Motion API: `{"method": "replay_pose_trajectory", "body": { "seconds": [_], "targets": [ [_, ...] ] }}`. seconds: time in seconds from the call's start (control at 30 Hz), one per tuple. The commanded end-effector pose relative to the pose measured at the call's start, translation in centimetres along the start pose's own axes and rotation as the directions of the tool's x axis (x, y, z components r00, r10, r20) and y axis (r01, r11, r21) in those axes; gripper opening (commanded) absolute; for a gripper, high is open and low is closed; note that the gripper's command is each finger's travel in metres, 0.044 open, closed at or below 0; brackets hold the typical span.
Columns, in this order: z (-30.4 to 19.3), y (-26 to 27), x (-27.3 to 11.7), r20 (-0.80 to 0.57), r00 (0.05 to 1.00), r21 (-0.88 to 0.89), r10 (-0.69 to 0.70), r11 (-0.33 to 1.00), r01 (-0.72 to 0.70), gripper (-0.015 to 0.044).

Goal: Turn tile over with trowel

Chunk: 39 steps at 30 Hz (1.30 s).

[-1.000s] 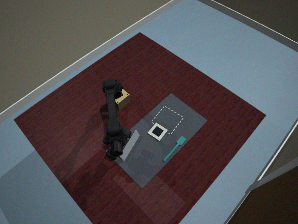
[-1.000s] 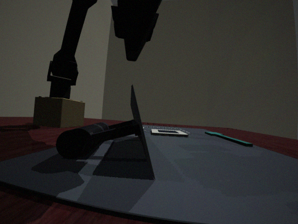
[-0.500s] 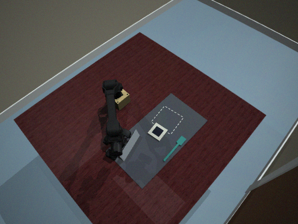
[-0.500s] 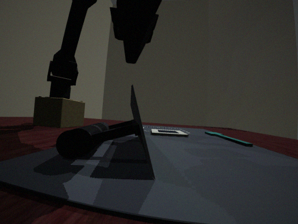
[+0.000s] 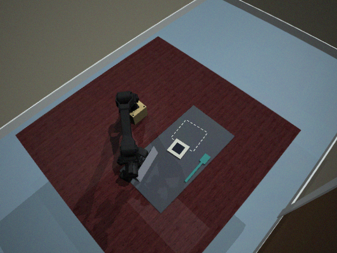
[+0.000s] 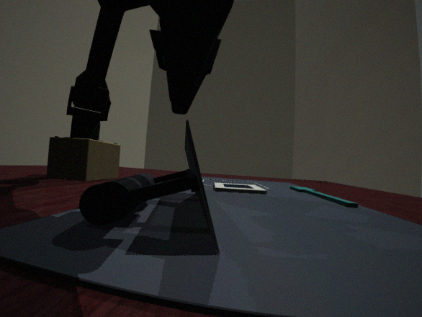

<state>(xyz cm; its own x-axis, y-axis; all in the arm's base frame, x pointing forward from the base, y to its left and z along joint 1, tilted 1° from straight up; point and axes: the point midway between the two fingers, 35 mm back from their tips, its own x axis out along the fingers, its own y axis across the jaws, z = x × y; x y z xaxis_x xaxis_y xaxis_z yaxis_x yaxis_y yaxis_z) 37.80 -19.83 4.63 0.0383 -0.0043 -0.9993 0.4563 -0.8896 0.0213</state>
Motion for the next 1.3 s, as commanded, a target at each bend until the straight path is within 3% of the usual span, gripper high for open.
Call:
{"method": "replay_pose_trajectory", "body": {
  "seconds": [0.0, 1.27],
  "targets": [
    [-0.1, 0.0, 0.4, 0.004, 1.000, 0.002, -0.001, 1.000, 0.001, 0.0100],
    [-1.0, 0.0, 1.7, 0.003, 1.000, 0.002, -0.001, 1.000, 0.001, 0.0100]
  ]
}}
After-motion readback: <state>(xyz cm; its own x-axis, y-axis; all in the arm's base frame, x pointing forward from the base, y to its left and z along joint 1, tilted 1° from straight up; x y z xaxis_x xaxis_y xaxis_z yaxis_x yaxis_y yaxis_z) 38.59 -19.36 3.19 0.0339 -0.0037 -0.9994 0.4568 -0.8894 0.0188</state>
